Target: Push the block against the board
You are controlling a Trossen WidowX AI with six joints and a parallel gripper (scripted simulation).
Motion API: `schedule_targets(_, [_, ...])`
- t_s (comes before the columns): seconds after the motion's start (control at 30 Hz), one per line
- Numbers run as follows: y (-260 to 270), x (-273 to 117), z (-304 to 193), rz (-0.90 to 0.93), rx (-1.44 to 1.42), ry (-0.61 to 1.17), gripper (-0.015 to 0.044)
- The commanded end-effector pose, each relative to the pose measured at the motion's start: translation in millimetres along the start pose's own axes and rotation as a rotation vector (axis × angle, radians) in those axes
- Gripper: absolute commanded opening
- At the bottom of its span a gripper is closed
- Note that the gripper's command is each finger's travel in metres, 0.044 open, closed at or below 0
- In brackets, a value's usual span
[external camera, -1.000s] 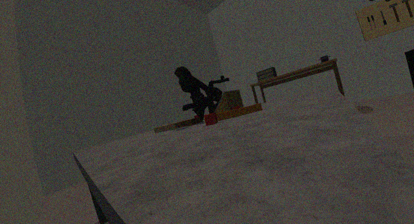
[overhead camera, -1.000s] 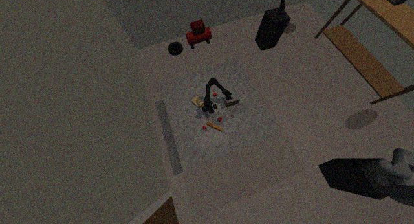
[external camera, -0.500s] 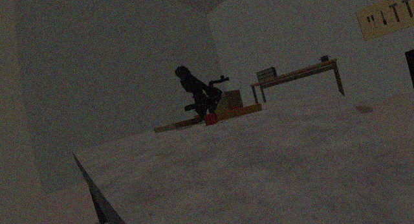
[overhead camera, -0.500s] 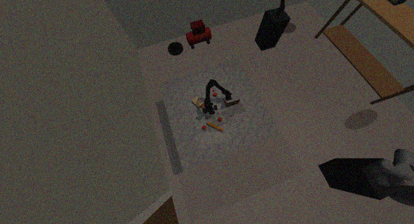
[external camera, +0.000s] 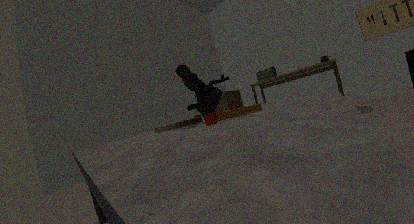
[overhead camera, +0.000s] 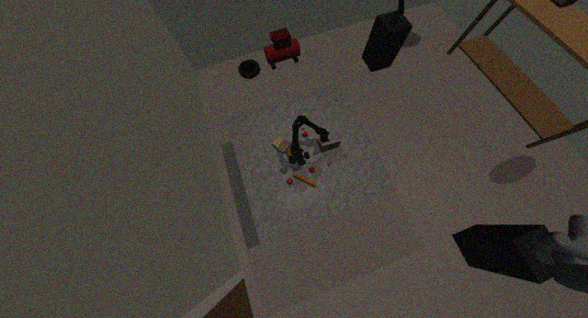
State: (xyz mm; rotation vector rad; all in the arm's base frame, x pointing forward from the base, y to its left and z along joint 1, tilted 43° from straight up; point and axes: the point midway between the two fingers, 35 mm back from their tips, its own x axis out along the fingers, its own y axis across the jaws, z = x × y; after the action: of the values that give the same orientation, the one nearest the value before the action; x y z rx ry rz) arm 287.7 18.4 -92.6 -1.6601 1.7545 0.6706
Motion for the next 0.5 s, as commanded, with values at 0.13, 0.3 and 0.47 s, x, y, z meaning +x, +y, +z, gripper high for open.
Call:
schedule_targets(0.13, [-1, -12, 5, -0.001, 0.001, -0.002, 0.0])
schedule_targets(0.3, [1, -57, 4, -0.003, 0.006, -0.009, 0.0])
schedule_targets(0.47, [1, -57, 4, -0.003, 0.011, -0.009, 0.0])
